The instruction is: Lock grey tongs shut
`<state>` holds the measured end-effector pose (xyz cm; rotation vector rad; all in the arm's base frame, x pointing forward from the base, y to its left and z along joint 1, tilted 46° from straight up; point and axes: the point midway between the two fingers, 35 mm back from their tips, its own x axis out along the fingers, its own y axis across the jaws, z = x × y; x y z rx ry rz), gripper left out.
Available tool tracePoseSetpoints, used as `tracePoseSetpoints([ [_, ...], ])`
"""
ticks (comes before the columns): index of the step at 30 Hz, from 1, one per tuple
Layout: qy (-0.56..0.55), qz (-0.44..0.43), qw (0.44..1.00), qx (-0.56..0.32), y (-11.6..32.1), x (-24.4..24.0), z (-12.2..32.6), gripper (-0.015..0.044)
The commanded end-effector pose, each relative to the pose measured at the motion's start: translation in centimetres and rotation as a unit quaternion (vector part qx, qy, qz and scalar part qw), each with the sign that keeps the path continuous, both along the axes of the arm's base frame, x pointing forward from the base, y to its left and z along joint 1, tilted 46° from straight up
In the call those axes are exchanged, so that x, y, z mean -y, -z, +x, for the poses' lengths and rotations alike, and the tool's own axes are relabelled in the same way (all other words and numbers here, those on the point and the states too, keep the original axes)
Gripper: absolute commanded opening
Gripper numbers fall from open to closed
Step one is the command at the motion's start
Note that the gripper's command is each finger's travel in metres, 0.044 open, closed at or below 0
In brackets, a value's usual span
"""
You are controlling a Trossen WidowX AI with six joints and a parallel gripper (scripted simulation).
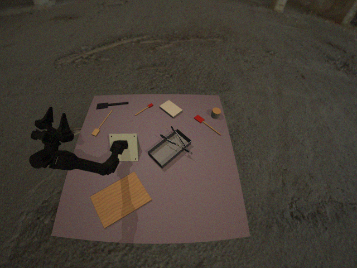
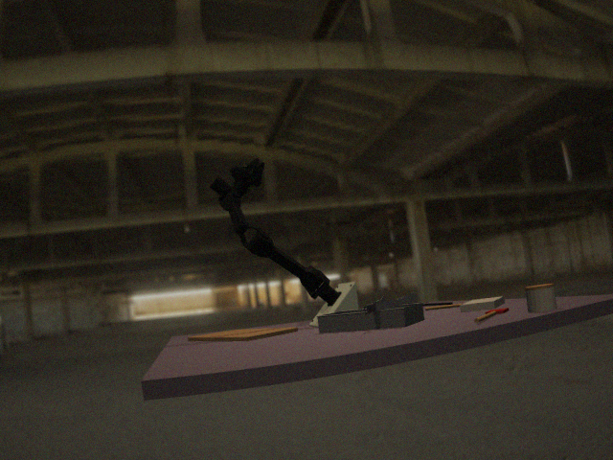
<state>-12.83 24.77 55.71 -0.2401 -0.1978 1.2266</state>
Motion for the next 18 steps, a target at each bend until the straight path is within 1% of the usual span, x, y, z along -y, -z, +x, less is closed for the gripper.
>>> tracePoseSetpoints([
  [1, 0.0, 0.0, 1.0, 0.0, 0.0, 0.0, 0.0, 0.0426],
  [2, 0.0, 0.0, 1.0, 0.001, 0.1, -0.1, 0.0, 0.044],
  [6, 0.003, 0.0, 1.0, -0.002, 0.4, -0.9, 0.2, 0.044],
  [11, 0.011, -0.004, 1.0, -0.005, 1.3, -3.1, 0.4, 0.044],
  [15, 0.019, -0.011, 1.0, -0.018, 3.0, -5.5, 0.6, 0.044],
  [18, 0.019, -0.022, 1.0, -0.009, 3.7, -6.8, 1.0, 0.044],
])
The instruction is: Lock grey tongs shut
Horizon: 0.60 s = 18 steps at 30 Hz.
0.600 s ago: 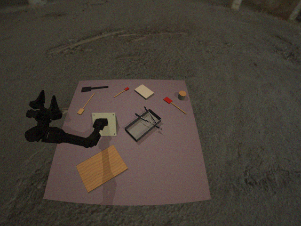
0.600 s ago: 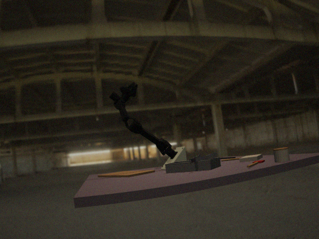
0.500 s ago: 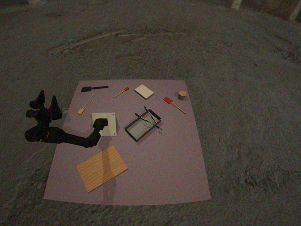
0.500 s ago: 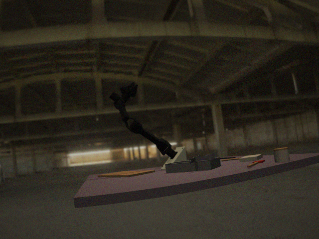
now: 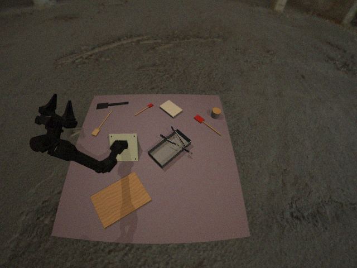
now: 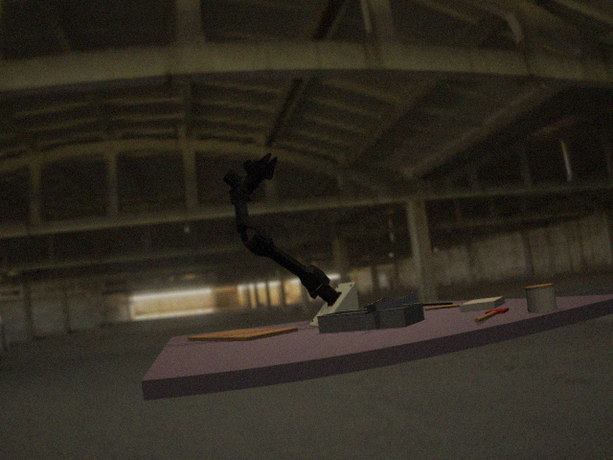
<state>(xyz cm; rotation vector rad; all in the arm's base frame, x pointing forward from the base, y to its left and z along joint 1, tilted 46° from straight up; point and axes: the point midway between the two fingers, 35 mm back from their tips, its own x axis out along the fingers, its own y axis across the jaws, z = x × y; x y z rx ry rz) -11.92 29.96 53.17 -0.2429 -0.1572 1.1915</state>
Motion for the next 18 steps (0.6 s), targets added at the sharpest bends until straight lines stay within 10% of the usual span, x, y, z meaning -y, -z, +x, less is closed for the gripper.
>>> tracePoseSetpoints([
  [1, -0.014, -0.016, 1.0, 0.01, 1.2, -1.9, 0.0, 0.044],
  [18, 0.097, -0.075, 0.992, -0.013, 7.3, -8.6, 7.5, 0.044],
])
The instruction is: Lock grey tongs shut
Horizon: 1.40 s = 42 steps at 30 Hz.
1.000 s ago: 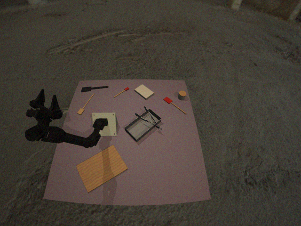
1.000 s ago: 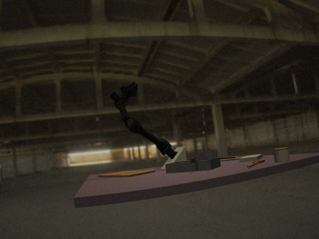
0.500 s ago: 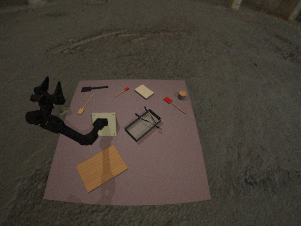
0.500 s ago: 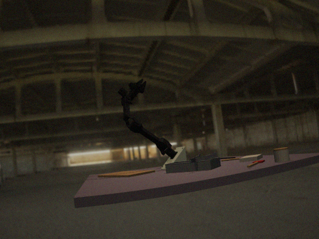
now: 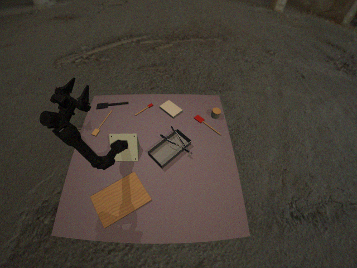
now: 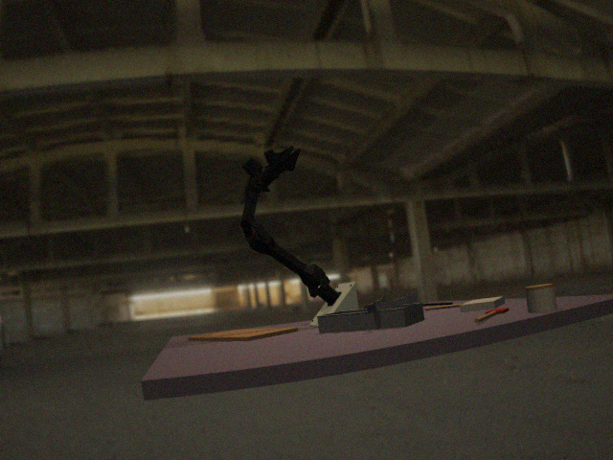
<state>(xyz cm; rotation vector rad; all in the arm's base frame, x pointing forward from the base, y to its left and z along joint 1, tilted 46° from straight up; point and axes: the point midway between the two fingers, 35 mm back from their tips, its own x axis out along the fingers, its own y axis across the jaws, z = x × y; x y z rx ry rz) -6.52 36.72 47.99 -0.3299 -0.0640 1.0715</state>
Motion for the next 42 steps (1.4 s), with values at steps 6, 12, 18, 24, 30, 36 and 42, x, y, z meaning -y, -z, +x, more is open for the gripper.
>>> tracePoseSetpoints([
  [6, 0.106, -0.068, 0.992, -0.012, 5.8, -4.0, 7.8, 0.044],
  [12, 0.192, -0.101, 0.975, -0.044, 10.0, -5.0, 14.5, 0.044],
  [18, 0.285, -0.131, 0.945, -0.094, 15.0, -5.1, 21.6, 0.044],
  [24, 0.365, -0.163, 0.906, -0.137, 19.4, -3.0, 27.7, 0.044],
  [30, 0.423, -0.17, 0.873, -0.175, 22.6, -1.2, 31.5, 0.044],
  [36, 0.531, -0.173, 0.793, -0.244, 28.2, 3.5, 37.8, 0.044],
  [42, 0.653, -0.158, 0.676, -0.303, 33.9, 10.5, 43.3, 0.044],
])
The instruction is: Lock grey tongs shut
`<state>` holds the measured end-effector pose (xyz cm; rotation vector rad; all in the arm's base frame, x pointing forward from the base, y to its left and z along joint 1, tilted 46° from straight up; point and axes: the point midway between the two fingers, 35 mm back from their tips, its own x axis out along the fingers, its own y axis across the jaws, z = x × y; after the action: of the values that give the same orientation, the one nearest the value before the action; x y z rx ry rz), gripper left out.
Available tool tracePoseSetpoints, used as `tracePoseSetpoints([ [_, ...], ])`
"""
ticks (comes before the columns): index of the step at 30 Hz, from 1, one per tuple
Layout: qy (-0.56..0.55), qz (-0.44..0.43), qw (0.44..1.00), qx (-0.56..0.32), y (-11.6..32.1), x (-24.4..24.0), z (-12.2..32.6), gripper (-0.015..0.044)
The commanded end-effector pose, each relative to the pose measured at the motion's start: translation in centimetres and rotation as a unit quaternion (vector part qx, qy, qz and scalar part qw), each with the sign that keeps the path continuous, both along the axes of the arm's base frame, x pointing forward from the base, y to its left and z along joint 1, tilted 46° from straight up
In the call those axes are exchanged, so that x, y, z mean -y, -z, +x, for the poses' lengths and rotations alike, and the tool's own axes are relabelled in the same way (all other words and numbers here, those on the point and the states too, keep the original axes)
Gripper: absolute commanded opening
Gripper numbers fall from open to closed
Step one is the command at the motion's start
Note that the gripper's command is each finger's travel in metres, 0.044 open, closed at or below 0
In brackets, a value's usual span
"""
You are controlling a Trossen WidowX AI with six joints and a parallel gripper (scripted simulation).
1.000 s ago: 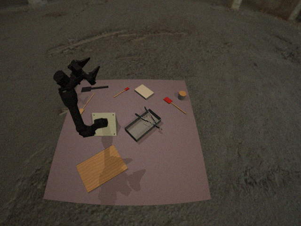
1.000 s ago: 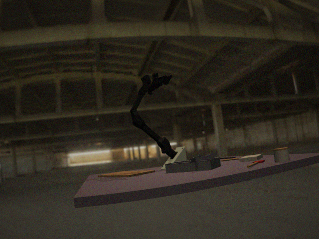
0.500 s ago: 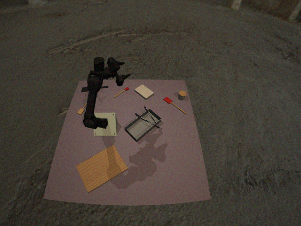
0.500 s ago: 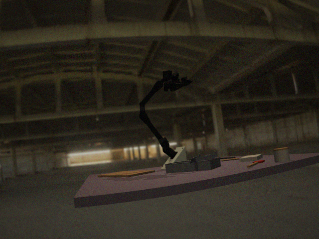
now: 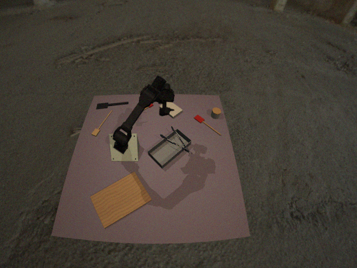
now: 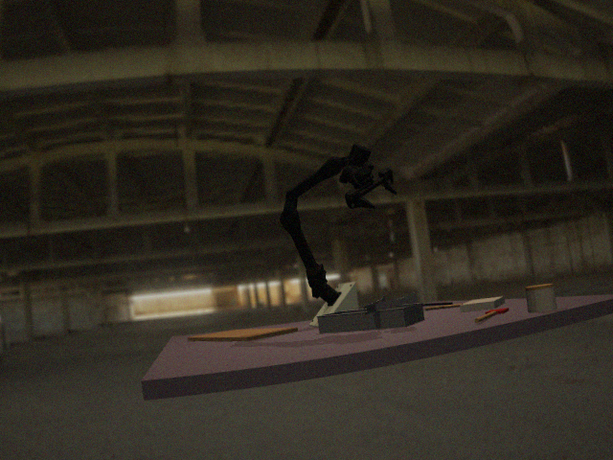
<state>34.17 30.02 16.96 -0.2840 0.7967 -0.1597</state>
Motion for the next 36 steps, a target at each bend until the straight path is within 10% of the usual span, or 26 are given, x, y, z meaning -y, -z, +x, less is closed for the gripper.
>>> tracePoseSetpoints([
  [1, 0.122, -0.003, 0.992, -0.03, 3.8, 5.2, 3.3, 0.044],
  [14, 0.482, -0.038, 0.871, -0.086, 13.8, 22.7, 6.6, 0.044],
  [36, 0.486, -0.038, 0.869, -0.086, 14.9, 23.8, 6.7, 0.044],
])
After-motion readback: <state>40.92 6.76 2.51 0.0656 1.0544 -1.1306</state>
